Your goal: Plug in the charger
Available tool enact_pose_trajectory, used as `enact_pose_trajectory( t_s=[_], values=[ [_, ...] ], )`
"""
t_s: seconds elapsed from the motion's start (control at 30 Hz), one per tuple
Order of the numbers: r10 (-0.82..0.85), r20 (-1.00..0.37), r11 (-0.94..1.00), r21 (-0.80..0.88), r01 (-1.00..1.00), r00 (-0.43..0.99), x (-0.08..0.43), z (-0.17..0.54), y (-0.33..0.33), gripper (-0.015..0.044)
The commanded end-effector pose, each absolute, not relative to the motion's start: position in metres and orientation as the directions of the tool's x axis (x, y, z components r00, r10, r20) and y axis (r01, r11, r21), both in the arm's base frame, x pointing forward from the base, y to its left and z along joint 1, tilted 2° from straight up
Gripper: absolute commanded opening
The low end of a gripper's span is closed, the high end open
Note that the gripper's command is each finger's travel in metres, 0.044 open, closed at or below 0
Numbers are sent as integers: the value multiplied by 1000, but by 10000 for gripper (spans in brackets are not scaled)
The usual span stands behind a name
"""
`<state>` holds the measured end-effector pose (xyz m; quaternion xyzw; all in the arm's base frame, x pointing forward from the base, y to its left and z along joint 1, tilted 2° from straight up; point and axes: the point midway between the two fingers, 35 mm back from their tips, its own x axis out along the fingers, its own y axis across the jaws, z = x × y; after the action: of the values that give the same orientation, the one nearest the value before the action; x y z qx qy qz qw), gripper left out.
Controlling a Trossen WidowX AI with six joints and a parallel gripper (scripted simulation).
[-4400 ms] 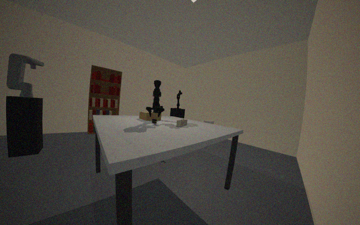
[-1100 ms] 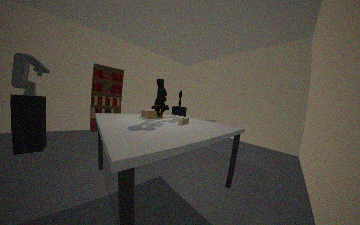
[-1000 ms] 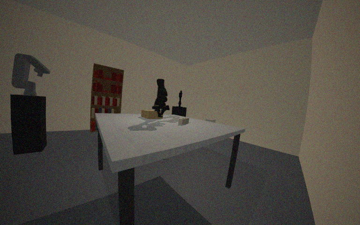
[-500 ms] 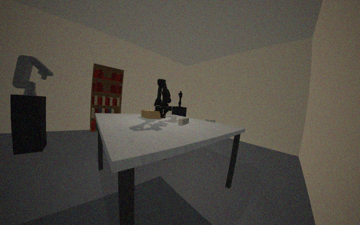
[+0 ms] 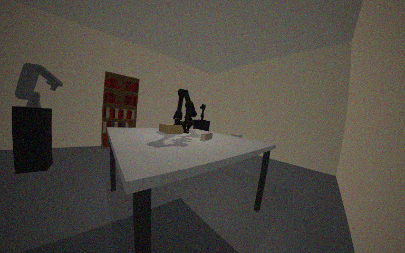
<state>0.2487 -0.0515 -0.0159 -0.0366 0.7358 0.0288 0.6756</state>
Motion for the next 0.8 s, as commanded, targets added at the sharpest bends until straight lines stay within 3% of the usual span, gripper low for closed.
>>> enact_pose_trajectory(
  t_s=[0.0, 0.77],
  values=[
    [-12, -997, 994, -4, -106, -78, 253, -17, -43, 0],
    [-13, -997, 979, 3, -204, -77, 262, -27, 3, 0]
  ],
)
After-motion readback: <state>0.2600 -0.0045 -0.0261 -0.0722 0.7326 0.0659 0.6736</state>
